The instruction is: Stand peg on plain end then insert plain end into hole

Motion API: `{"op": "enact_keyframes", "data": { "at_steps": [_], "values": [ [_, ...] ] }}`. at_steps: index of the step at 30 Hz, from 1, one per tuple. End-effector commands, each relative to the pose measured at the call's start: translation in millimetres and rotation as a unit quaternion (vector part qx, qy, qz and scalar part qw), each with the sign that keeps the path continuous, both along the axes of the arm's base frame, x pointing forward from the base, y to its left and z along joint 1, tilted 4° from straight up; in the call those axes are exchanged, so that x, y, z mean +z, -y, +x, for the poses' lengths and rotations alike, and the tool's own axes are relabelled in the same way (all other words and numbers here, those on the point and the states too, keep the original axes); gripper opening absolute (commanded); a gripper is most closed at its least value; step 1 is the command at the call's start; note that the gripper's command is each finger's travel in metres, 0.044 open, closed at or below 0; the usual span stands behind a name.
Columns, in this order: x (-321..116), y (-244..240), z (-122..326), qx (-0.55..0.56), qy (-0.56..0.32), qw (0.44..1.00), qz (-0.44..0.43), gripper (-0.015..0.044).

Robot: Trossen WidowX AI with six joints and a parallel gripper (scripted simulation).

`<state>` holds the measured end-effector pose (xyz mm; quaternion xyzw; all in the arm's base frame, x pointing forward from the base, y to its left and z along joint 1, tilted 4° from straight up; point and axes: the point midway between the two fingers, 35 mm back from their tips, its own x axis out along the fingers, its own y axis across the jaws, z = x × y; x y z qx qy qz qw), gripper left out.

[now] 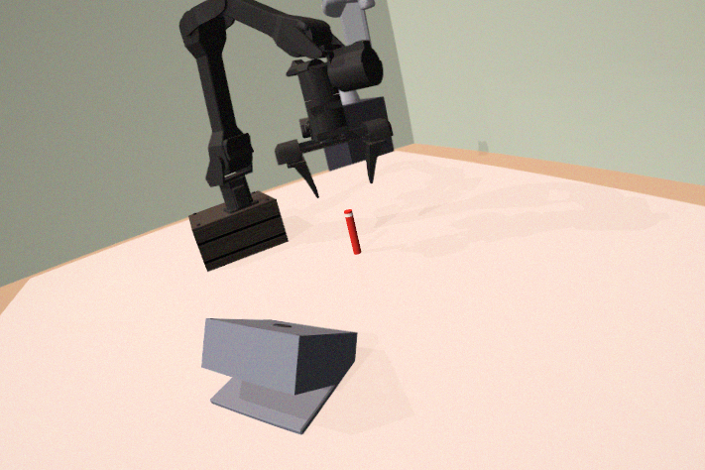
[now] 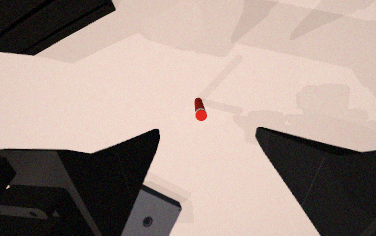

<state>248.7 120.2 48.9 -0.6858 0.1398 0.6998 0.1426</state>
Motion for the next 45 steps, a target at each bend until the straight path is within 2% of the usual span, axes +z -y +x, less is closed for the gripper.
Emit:
{"op": "enact_keyframes", "data": {
  "at_steps": [1,45],
  "values": [
    [-15,1,-4,-0.022,-0.011,1.000,-0.002,0.0440],
    [-78,0,-7,-0.023,-0.012,1.000,-0.002,0.0440]
  ]
}}
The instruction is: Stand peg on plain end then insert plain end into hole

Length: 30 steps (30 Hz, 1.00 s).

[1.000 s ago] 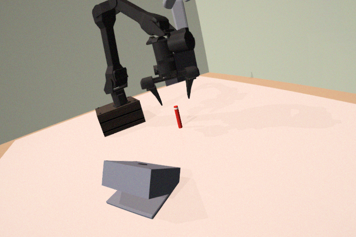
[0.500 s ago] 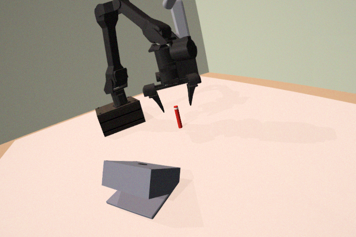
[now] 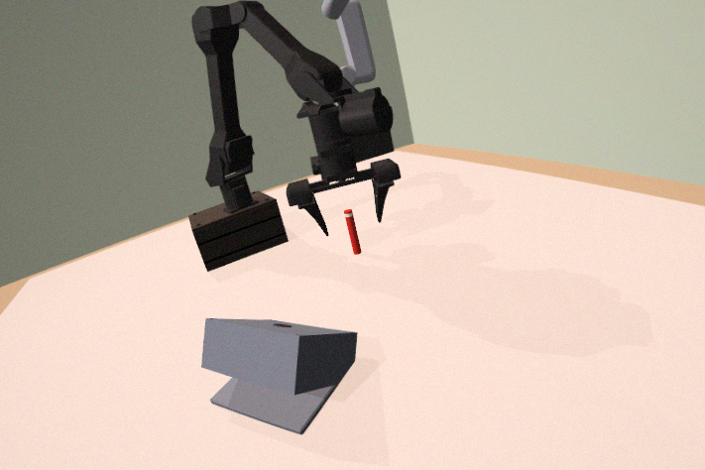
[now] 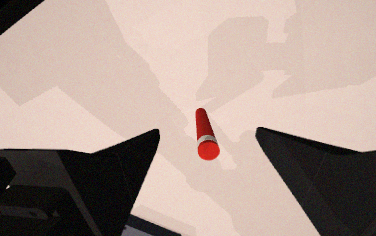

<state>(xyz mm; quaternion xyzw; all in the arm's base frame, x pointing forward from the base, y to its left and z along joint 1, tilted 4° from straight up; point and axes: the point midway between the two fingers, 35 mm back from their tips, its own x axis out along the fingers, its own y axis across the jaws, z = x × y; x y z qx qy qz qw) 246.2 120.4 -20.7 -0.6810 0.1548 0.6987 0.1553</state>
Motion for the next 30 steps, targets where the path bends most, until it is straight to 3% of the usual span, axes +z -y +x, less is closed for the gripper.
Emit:
{"op": "enact_keyframes", "data": {
  "at_steps": [1,9,24,30],
  "values": [
    [-9.5,0.7,-4.2,-0.003,-0.009,1.000,-0.001,0.0440],
    [-9.7,0.7,-4.3,-0.003,-0.009,1.000,-0.001,0.0440],
    [-6.6,0.9,-2.3,0.000,-0.003,1.000,-0.001,0.0046],
    [-6.6,0.9,-2.3,0.000,-0.003,1.000,-0.001,0.0006]
  ]
}}
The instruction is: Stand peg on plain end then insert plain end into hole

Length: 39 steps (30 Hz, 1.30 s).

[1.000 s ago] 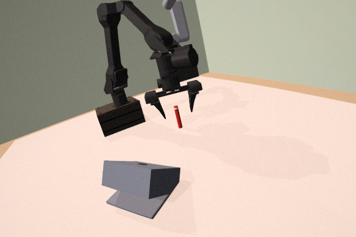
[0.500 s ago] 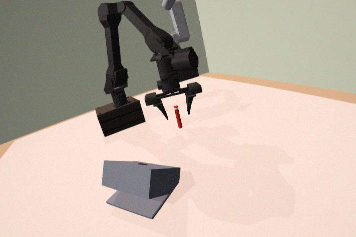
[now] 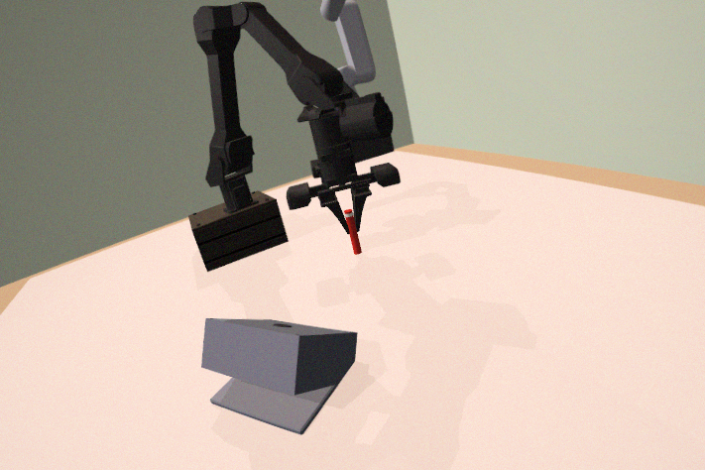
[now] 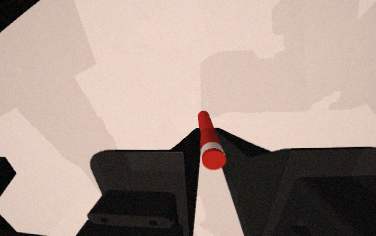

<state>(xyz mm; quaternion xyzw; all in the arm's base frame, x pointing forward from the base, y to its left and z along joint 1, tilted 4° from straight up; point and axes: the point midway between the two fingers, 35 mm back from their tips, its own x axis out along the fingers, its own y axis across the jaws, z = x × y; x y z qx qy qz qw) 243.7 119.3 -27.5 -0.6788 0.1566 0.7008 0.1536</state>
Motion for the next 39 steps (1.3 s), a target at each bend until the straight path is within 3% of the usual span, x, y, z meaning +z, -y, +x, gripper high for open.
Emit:
{"op": "enact_keyframes", "data": {
  "at_steps": [1,21,39],
  "values": [
    [0,0,0,0.000,0.000,1.000,0.000,0.0000],
    [79,1,5,-0.003,-0.005,1.000,0.001,0.0000],
    [83,24,43,-0.058,0.046,0.996,-0.046,0.0000]
  ]
}}
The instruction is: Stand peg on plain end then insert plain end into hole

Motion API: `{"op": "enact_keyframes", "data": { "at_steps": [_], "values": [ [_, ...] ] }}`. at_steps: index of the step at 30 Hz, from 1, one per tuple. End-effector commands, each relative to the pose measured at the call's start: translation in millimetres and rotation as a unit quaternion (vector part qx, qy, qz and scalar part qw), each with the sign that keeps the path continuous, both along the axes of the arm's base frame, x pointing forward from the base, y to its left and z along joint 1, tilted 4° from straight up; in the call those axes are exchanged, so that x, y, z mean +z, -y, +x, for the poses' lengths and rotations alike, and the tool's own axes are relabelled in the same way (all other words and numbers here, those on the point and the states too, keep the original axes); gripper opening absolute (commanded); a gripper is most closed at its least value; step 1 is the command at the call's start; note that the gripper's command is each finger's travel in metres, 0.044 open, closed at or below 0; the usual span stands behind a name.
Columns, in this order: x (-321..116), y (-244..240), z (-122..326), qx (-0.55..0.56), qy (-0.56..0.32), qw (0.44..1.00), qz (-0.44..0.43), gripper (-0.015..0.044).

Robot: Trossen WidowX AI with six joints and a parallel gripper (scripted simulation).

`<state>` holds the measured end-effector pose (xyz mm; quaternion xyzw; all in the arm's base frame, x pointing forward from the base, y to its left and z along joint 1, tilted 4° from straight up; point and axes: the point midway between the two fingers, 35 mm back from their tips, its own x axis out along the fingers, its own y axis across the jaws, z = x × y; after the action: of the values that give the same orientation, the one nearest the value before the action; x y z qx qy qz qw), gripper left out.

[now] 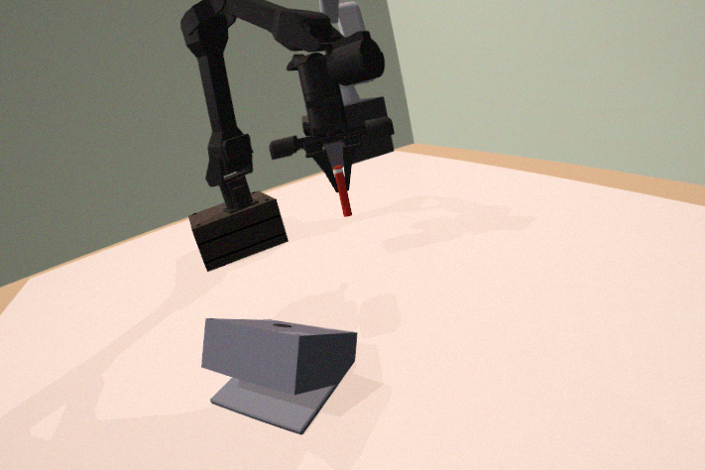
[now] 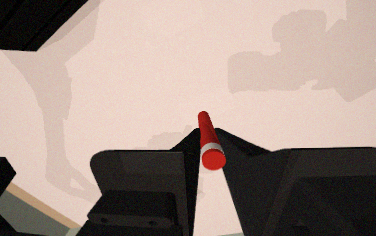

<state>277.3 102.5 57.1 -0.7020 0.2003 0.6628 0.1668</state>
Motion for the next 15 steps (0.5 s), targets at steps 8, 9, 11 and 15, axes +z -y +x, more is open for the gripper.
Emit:
{"op": "enact_keyframes", "data": {
  "at_steps": [8,9,11,15],
  "values": [
    [1,22,31,-0.052,0.039,0.997,-0.043,0.0000],
    [1,24,34,-0.056,0.043,0.996,-0.047,0.0000],
    [2,29,39,-0.065,0.050,0.995,-0.054,0.0000],
    [4,37,49,-0.083,0.065,0.992,-0.068,0.0000]
  ]
}}
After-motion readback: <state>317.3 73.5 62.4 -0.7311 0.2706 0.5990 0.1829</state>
